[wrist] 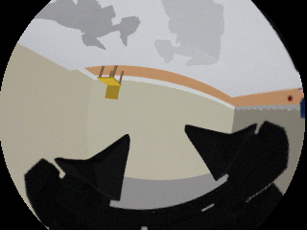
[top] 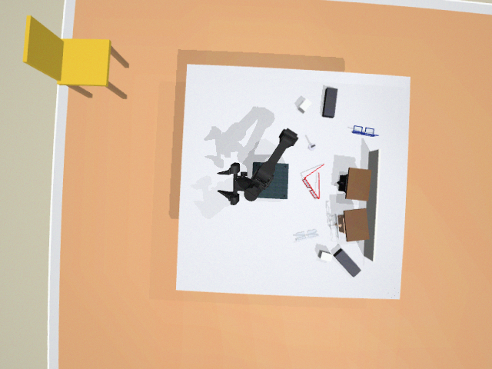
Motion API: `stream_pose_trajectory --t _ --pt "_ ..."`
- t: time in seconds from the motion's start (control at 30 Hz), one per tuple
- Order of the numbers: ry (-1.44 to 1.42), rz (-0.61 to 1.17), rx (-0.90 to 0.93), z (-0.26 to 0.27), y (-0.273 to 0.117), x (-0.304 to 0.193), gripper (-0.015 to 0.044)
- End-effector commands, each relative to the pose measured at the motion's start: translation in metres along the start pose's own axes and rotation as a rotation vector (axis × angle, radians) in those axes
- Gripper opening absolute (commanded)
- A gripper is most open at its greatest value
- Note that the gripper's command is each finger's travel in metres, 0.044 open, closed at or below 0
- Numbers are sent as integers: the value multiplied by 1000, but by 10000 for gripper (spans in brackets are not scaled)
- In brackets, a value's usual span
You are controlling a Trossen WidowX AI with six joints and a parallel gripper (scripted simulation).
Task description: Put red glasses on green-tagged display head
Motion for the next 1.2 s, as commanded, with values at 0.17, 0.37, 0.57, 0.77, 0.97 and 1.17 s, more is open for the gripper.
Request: stream_pose_trajectory --t 0.17,0.37,0.57,0.77,0.97,1.17 --pt "0 0 0 0 0 0 440" --pt "146 24 -170 -16 -5 -12 335" --pt "461 -76 -568 -58 -32 -34 200" --pt "589 -205 -738 -79 -53 -39 200" --pt "683 -363 -861 -96 -77 -41 200" --pt "754 -550 -940 -110 -103 -38 200"
Point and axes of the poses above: the point midway between the two fingers, 35 mm back from their tips, its own y axis out along the fingers, its own z axis across the jaws, x = y × z, the point moved 9 cm from there along -y, back along the fingers, and after that the axes turned 12 degrees about -y, right-handed, at the moved point
